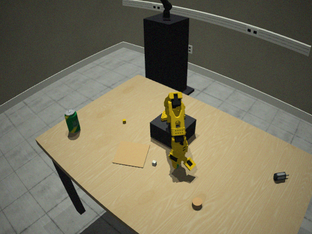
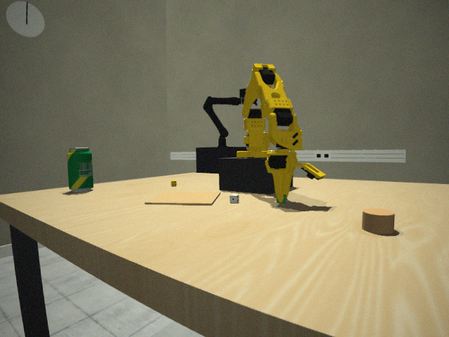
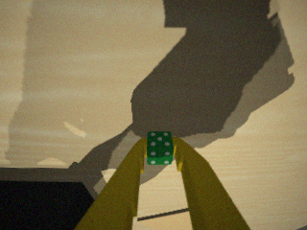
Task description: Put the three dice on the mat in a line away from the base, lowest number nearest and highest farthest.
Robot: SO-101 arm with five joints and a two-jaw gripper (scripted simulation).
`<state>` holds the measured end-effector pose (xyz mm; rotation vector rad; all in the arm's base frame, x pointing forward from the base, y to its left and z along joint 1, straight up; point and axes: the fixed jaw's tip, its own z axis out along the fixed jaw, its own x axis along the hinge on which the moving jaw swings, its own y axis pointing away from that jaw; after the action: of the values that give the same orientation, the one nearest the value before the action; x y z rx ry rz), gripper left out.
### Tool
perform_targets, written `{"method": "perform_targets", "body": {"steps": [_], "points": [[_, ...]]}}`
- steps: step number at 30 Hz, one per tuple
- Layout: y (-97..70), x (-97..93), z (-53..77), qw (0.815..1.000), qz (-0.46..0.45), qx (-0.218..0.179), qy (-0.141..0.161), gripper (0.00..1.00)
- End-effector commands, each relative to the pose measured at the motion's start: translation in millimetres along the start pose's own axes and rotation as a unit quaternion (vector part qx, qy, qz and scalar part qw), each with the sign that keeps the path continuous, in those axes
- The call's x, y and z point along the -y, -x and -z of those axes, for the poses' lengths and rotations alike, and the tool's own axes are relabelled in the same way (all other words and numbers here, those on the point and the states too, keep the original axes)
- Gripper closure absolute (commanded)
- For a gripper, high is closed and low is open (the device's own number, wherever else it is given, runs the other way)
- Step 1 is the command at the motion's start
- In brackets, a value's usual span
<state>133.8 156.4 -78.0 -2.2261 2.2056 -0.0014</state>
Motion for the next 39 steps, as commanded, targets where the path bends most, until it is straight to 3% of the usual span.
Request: {"method": "perform_targets", "body": {"steps": [1,7,25,39], "points": [[-1.8,0.1,-1.7,1.0,0.001,-0.004,0.004,1.0],[-1.2,0.5,4.2,1.0,0.001,-0.004,0.004,1.0],[-1.0,-0.8,44.8,1.0,0.0,-0.004,0.004,1.0],[-3.4,2.4,47.5,1.0,-0.01,-0.004,0.004,1.0]]}}
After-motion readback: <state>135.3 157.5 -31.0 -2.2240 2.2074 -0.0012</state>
